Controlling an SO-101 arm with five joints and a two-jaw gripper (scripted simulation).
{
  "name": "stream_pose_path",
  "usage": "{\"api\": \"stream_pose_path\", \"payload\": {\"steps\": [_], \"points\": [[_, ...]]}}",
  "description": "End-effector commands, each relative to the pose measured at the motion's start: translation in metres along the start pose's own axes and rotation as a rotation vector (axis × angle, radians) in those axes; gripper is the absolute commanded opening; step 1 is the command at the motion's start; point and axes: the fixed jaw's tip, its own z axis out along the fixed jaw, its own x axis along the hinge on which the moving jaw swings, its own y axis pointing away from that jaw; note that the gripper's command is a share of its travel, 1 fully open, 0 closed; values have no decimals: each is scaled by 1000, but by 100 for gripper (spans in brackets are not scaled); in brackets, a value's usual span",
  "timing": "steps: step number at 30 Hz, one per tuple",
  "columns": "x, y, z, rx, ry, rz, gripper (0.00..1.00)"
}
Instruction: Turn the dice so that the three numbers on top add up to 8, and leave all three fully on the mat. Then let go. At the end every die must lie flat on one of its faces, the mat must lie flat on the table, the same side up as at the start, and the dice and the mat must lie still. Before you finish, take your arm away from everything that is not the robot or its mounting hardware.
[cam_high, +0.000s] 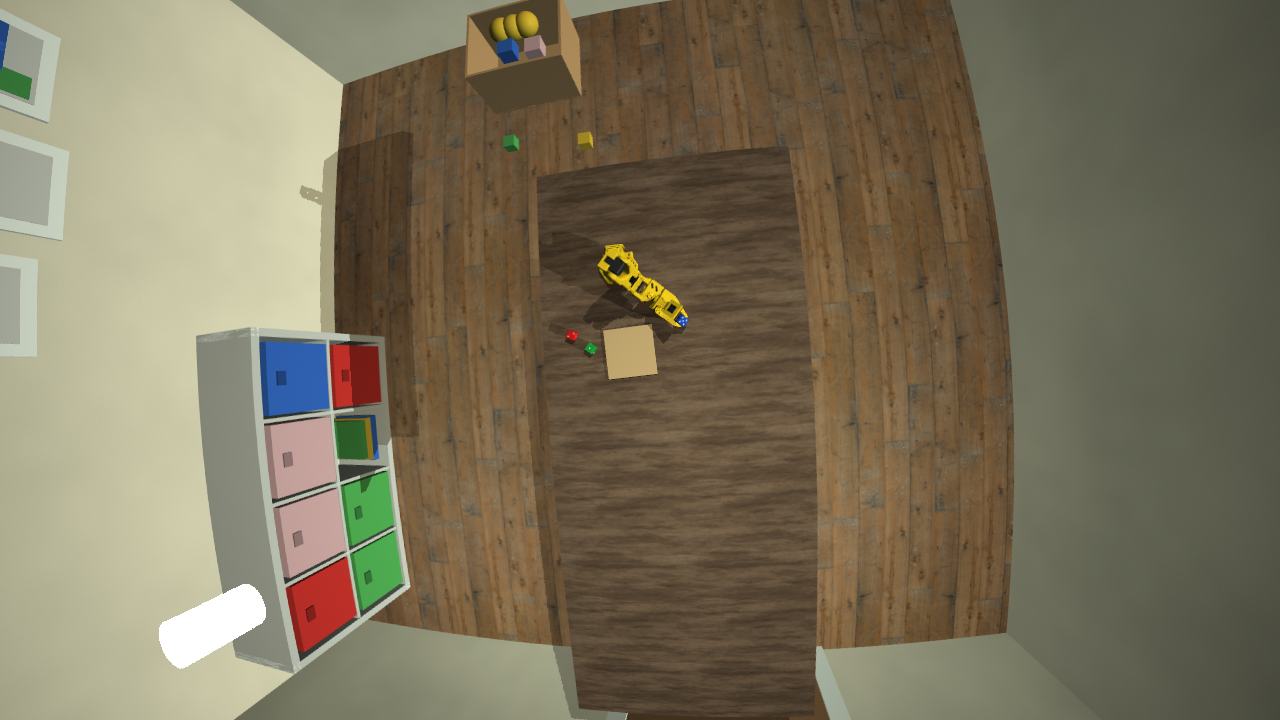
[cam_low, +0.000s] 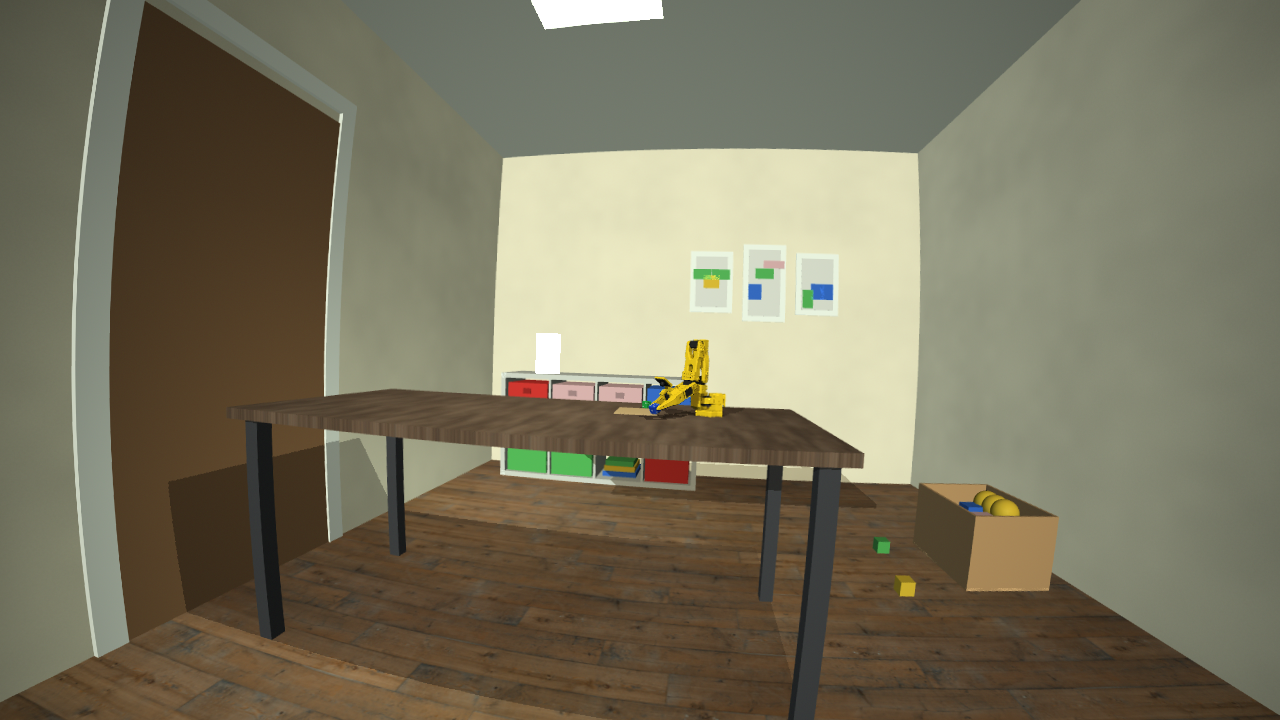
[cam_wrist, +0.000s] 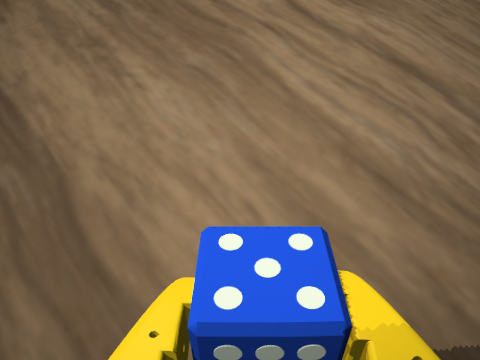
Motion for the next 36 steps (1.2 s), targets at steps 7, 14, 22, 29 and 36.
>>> {"api": "stream_pose_path", "payload": {"steps": [7,14,22,29,36], "points": [[-5,3,4,-10,-44,5,0],[-4,3,5,-10,-44,5,0],[0,2,6,-10,-44,5,0],[1,2,6,-10,-44,5,0],[5,2,8,-10,-44,5,0]]}}
